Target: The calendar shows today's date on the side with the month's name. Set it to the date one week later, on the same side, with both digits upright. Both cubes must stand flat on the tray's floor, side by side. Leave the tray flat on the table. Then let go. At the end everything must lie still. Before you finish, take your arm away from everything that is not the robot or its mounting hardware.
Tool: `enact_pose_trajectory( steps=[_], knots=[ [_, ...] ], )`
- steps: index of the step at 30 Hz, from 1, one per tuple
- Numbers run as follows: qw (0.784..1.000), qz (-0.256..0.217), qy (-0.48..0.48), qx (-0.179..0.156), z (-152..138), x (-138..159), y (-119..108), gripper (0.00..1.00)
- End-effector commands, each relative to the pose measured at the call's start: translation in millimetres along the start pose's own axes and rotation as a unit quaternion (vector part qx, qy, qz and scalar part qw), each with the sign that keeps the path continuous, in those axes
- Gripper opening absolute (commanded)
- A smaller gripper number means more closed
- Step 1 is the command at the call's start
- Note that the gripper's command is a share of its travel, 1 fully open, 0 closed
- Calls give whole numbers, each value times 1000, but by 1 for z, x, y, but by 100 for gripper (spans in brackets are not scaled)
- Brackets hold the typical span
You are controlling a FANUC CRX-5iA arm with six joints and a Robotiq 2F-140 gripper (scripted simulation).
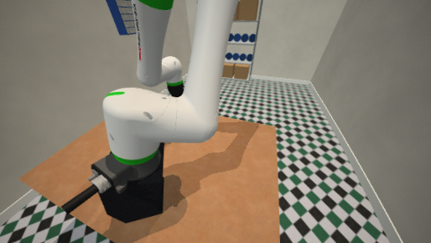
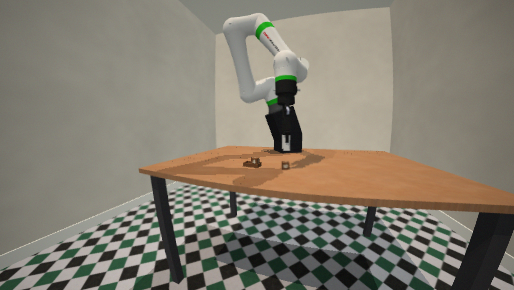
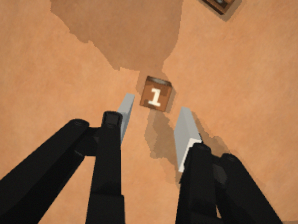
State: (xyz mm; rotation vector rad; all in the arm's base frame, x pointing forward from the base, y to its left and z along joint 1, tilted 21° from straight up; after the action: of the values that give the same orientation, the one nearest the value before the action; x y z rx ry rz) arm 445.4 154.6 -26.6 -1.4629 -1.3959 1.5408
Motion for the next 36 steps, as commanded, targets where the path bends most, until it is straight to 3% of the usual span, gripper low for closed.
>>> enact_pose_trajectory(
  steps=[1,36],
  knots=[
    [1000,0,0,0,0,0,3,29],
    [1000,0,0,0,-1,0,43,29]
  ],
)
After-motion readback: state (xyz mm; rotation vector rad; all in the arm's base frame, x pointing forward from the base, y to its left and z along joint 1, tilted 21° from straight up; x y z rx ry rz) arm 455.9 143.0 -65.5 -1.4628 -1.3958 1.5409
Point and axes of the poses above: the point where the finger pads meet when closed, its own y axis out along the fingers, its own z axis across the jaws, x = y × z, the point moved 10 cm from there along -y, back along the fingers, and after that the axes turned 7 degrees about y, right-handed, at the moved point
